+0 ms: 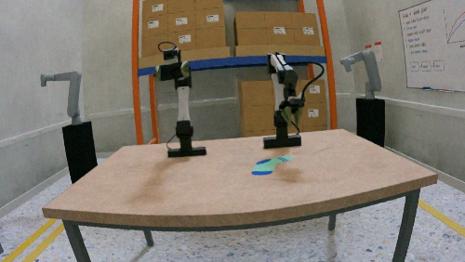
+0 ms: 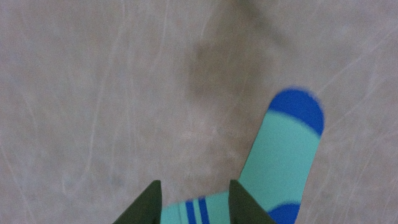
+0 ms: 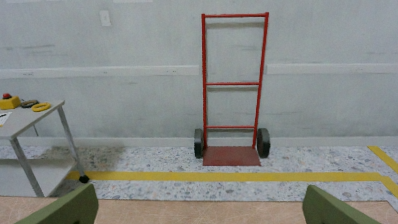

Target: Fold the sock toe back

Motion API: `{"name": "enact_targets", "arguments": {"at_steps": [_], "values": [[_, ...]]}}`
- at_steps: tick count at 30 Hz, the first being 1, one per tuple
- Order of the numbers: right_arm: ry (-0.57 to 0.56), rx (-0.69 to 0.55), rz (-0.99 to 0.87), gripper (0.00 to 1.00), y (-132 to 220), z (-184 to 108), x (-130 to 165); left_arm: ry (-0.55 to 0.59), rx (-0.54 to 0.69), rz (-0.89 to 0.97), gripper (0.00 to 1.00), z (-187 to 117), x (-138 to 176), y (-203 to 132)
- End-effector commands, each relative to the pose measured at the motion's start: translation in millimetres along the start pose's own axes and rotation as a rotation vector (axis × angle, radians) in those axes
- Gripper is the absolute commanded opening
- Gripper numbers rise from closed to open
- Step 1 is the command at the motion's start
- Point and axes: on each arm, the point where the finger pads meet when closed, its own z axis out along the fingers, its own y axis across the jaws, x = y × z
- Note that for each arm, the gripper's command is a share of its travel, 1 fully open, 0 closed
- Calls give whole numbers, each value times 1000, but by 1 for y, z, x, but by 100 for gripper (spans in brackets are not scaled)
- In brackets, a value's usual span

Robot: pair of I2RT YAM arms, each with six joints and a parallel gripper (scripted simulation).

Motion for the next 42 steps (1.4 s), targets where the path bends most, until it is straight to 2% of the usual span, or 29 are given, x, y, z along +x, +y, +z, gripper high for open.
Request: {"name": "enact_targets", "arguments": {"at_steps": [1, 3, 7, 10, 16, 23, 24, 28, 31, 32, 36, 37, 39, 40, 42], "values": [[-55, 3, -4, 100, 0, -6, -20, 166, -5, -46, 33, 9, 40, 2], [-55, 3, -4, 100, 0, -6, -20, 225, -18, -65, 33, 12, 54, 5], [-55, 3, -4, 100, 0, -6, -20, 232, -20, -77, 33, 8, 47, 3], [-55, 3, -4, 100, 0, -6, -20, 375, -55, -111, 33, 16, 89, 12], [-55, 3, -4, 100, 0, -6, -20, 538, -99, -169, 33, 15, 124, 18], [-55, 3, -4, 100, 0, -6, -20, 455, -76, -147, 33, 16, 100, 14], [-55, 3, -4, 100, 0, -6, -20, 544, -110, -129, 33, 20, 126, 23], [-55, 3, -4, 100, 0, -6, -20, 443, -90, -123, 33, 15, 98, 17], [-55, 3, -4, 100, 0, -6, -20, 443, -93, -126, 33, 13, 97, 18], [-55, 3, -4, 100, 0, -6, -20, 464, -101, -135, 33, 37, 114, 22], [-55, 3, -4, 100, 0, -6, -20, 458, -102, -146, 33, 50, 120, 25], [-55, 3, -4, 100, 0, -6, -20, 494, -108, -144, 33, 44, 126, 25], [-55, 3, -4, 100, 0, -6, -20, 494, -108, -144, 33, 44, 126, 25], [-55, 3, -4, 100, 0, -6, -20, 443, -92, -143, 33, 56, 121, 24], [-55, 3, -4, 100, 0, -6, -20, 445, -100, -149, 33, 65, 126, 26]]}}
